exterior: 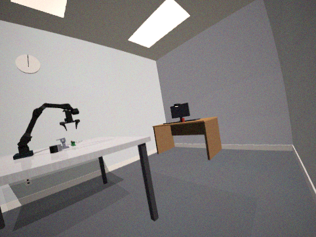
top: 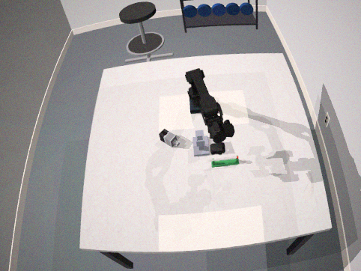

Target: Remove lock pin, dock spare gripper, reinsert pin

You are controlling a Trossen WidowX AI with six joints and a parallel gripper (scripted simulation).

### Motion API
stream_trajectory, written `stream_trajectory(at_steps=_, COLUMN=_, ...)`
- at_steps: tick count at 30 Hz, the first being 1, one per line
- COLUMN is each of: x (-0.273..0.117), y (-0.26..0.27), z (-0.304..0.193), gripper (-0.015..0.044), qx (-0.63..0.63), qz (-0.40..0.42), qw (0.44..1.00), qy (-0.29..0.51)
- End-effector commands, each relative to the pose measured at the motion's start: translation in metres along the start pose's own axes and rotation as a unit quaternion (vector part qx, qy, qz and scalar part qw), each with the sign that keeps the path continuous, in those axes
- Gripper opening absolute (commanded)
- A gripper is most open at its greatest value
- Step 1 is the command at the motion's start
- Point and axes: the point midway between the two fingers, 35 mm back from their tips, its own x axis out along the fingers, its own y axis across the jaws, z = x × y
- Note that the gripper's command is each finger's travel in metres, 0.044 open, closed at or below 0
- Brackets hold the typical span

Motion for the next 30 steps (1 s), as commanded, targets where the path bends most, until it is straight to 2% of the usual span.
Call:
stream_trajectory(at_steps=1, x=0.004, y=0.003, z=-0.03, gripper=0.044, qx=0.121, qz=0.014, qw=0.993, qy=-0.011)
stream_trajectory(at_steps=4, x=0.002, y=0.01, z=-0.068, gripper=0.044, qx=0.3, qz=0.025, qw=0.953, qy=-0.031)
stream_trajectory(at_steps=6, x=0.0, y=0.018, z=-0.096, gripper=0.044, qx=0.431, qz=0.042, qw=0.9, qy=-0.045)
stream_trajectory(at_steps=10, x=-0.004, y=0.041, z=-0.149, gripper=0.044, qx=0.671, qz=0.08, qw=0.734, qy=-0.071)
stream_trajectory(at_steps=14, x=-0.008, y=0.061, z=-0.181, gripper=0.044, qx=0.805, qz=0.109, qw=0.577, qy=-0.086)
stream_trajectory(at_steps=22, x=-0.016, y=0.106, z=-0.231, gripper=0.044, qx=0.958, qz=0.174, qw=0.2, qy=-0.109)
stream_trajectory(at_steps=30, x=-0.025, y=0.157, z=-0.267, gripper=0.044, qx=0.941, qz=0.246, qw=-0.202, qy=-0.118)
